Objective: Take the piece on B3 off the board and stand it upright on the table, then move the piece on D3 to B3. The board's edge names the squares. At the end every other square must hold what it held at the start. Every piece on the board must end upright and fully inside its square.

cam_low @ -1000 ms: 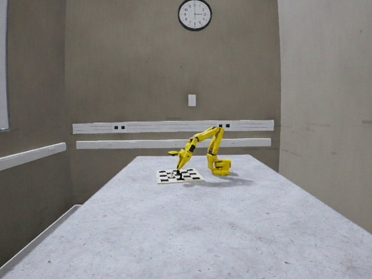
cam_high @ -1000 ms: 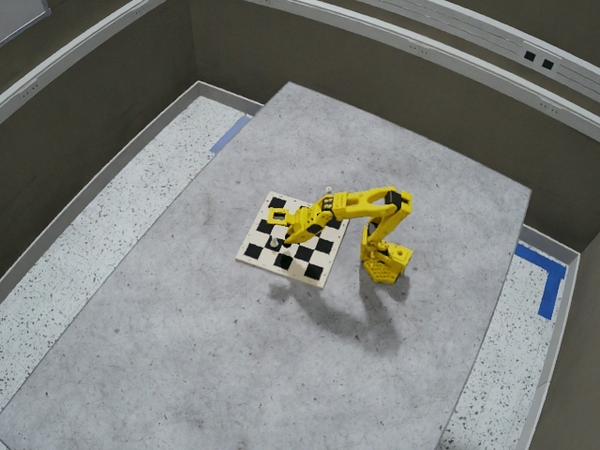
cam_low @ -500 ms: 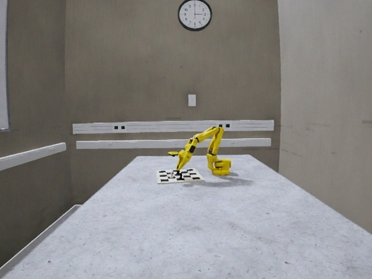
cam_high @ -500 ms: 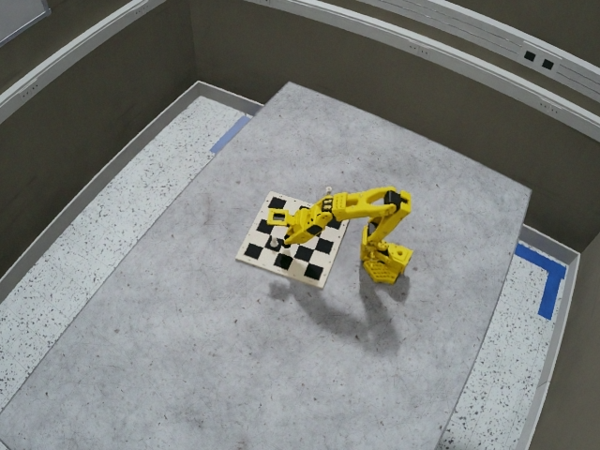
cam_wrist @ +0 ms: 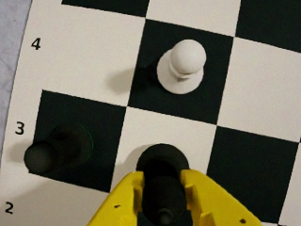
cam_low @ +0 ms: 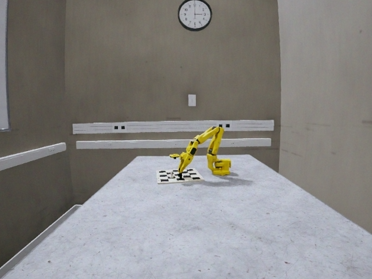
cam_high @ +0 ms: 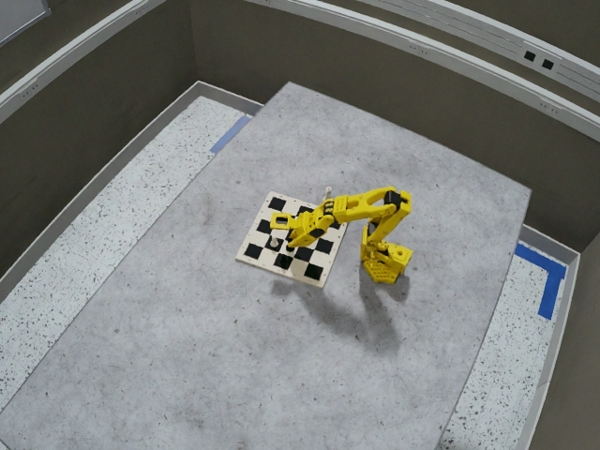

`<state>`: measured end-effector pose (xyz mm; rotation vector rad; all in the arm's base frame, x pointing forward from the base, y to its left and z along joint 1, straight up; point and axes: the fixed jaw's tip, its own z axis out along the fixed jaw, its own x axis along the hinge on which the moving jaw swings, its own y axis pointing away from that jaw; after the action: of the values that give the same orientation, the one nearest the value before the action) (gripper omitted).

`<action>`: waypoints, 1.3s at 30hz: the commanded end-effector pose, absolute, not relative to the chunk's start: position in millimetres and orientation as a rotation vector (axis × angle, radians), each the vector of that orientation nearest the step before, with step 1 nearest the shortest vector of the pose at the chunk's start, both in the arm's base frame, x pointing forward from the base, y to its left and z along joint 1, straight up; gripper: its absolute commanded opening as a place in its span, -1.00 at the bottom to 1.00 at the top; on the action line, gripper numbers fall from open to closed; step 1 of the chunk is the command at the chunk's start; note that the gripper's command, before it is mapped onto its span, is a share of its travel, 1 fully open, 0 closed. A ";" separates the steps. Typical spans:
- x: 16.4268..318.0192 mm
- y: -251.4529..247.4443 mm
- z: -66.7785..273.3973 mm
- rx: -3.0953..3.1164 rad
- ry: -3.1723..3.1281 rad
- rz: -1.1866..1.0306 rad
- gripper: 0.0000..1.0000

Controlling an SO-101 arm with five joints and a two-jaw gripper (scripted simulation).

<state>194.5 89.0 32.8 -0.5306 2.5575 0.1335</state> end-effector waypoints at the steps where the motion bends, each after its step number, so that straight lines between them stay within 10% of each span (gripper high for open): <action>1: 193.7 91.5 35.6 -0.542 2.545 0.142 -1.00; 39: 199.3 93.8 40.8 -0.541 2.545 0.142 -1.00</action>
<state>200.0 91.3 42.9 -0.5283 2.5461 0.1360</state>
